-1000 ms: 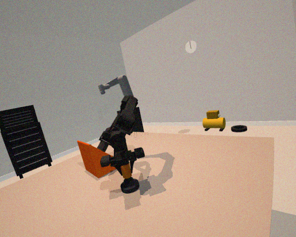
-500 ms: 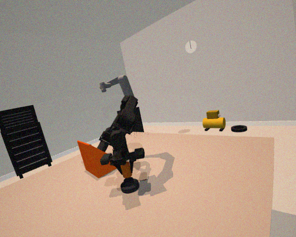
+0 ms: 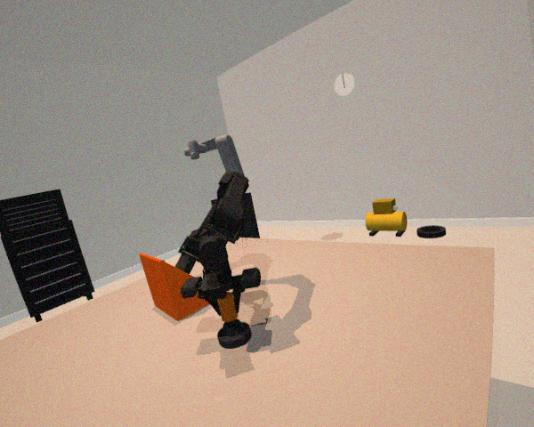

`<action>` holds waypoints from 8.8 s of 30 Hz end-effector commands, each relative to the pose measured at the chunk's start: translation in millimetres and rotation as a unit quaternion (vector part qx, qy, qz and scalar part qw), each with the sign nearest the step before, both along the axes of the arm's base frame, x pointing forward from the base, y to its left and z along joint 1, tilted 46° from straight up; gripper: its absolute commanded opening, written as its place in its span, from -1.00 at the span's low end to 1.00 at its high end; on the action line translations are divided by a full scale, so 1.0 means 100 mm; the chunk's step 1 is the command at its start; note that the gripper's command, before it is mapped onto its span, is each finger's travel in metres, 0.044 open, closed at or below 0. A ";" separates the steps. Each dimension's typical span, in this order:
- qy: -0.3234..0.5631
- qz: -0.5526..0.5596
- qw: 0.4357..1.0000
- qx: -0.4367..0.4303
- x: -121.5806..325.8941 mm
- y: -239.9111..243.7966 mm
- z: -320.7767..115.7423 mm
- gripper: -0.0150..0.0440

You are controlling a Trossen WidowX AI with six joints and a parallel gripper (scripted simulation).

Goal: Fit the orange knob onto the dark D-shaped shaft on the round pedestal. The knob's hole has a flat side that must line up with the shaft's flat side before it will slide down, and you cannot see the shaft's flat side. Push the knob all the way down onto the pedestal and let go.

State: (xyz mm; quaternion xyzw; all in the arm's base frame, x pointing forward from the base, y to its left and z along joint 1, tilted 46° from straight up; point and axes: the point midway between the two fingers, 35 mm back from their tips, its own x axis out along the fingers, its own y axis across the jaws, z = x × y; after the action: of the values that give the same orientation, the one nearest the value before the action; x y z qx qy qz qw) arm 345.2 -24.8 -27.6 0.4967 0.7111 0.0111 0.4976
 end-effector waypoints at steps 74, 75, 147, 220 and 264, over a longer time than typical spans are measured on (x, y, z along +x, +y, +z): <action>0.150 -0.147 0.978 -0.001 0.01 0.01 0.01 -0.49; 0.150 -0.147 0.978 -0.001 0.01 0.01 0.01 -0.49; 0.293 -0.286 0.913 -0.003 0.01 0.01 0.01 -0.49; 0.423 -0.411 0.808 -0.005 0.02 -0.01 0.02 -0.49; 0.481 -0.468 0.742 -0.006 0.01 0.00 0.00 -0.49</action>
State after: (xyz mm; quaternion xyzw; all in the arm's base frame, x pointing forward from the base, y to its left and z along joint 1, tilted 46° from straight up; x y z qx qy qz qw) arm 345.6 -25.4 -28.3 0.7023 0.5362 -0.4668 0.0365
